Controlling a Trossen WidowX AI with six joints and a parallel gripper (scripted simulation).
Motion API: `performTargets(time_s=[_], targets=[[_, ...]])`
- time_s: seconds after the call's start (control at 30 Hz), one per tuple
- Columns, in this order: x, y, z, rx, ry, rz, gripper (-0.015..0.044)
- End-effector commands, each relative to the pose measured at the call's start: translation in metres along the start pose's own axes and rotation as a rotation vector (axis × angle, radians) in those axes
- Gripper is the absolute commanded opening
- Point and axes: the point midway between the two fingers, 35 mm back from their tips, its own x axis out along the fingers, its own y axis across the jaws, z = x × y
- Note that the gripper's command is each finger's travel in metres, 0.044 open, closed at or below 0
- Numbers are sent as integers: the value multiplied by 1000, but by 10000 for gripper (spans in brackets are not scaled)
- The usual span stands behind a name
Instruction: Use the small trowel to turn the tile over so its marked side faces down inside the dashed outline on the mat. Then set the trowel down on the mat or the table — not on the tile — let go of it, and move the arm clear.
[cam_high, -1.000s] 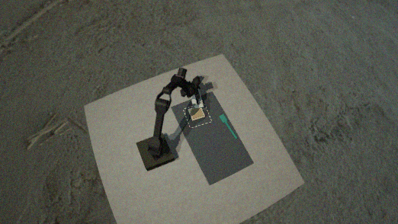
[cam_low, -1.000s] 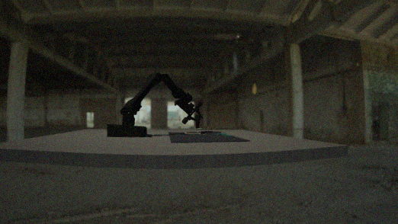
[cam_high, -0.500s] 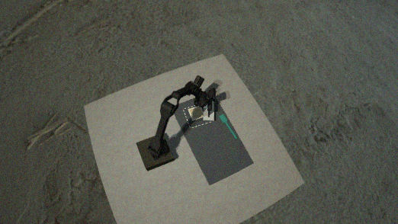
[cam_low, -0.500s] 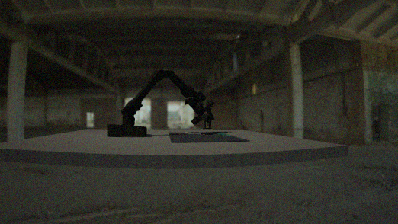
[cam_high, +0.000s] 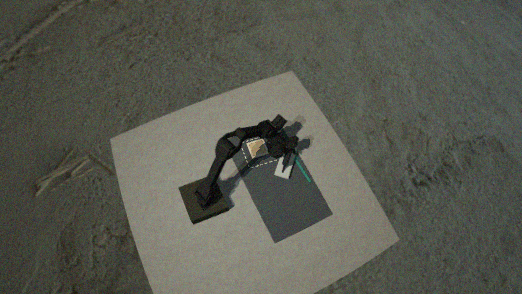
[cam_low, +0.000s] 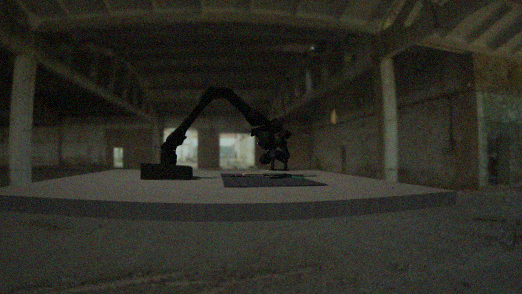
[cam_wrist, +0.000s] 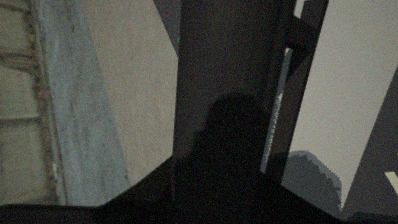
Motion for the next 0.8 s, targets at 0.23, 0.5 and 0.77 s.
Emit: performTargets(time_s=[0.23, 0.5, 0.77], targets=[[38, 38, 72, 114, -135, 9, 0], [63, 58, 135, 231, -260, 13, 0], [79, 71, 200, 353, -385, 19, 0]])
